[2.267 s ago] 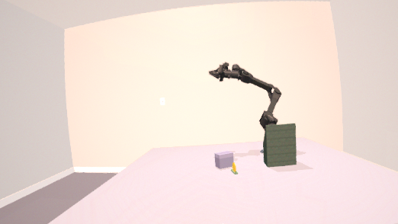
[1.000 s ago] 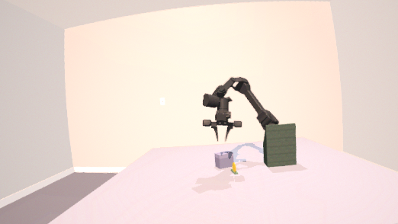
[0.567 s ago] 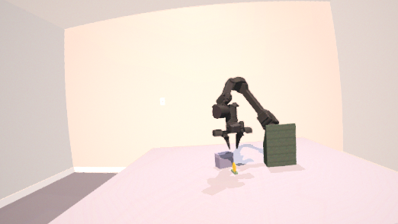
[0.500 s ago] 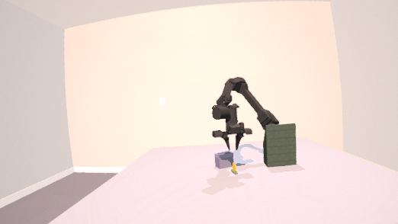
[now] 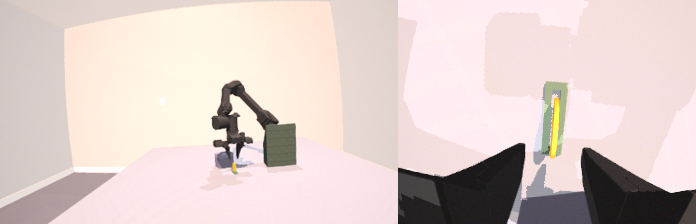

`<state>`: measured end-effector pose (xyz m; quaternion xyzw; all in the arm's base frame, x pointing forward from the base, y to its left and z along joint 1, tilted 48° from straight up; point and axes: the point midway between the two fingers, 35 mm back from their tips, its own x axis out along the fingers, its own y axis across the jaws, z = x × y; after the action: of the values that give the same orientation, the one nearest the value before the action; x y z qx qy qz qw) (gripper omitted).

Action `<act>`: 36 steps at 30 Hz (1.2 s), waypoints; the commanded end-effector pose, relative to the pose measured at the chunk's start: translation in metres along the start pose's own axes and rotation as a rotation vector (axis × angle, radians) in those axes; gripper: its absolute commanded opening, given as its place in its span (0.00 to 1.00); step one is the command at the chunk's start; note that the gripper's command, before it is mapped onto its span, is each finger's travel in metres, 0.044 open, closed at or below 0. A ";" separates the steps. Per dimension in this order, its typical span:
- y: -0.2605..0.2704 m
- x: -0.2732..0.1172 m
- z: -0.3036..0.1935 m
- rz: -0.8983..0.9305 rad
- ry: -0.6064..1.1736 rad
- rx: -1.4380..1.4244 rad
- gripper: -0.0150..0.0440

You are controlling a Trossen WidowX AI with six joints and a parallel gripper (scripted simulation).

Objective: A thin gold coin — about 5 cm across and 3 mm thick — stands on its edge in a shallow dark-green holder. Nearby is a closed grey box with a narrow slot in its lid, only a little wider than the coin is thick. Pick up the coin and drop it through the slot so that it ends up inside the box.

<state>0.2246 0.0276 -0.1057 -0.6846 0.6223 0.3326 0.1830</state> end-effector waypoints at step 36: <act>0.000 0.057 -0.001 0.001 0.009 -0.002 0.44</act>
<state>0.2257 -0.0120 -0.1426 -0.6852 0.6225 0.3316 0.1821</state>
